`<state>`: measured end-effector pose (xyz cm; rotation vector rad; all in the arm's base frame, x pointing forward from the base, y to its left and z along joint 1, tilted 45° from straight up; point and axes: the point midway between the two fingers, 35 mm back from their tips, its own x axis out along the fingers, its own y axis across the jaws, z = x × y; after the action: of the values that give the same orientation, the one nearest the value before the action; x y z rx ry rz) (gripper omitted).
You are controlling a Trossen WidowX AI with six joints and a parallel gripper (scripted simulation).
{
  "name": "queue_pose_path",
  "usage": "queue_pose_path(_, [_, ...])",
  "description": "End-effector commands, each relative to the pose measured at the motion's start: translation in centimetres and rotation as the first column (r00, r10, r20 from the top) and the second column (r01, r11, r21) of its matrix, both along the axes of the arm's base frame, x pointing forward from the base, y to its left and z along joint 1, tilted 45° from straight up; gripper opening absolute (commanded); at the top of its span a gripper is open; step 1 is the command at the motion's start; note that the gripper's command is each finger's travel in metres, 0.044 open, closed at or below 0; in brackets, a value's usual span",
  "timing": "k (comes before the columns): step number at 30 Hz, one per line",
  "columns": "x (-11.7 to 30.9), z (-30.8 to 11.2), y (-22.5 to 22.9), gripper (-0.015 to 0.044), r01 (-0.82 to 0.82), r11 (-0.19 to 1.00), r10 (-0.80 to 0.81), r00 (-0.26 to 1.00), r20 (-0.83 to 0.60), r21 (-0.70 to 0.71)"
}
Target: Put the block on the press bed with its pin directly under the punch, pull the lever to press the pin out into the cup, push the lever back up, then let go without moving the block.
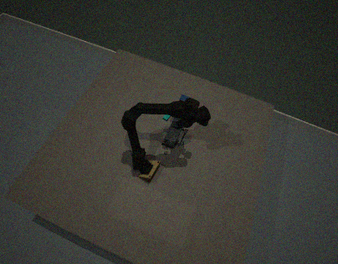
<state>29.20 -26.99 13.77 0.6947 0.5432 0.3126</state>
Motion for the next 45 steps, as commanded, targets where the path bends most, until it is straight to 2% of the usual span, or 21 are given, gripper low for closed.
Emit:
queue_pose_path(1, [-0.6,-0.5,0.3,0.0,0.003,1.0,-0.003,1.0,-0.015,0.014])
queue_pose_path(45, [-2.1,-1.7,1.3,0.0,0.003,1.0,-0.003,1.0,-0.016,0.014])
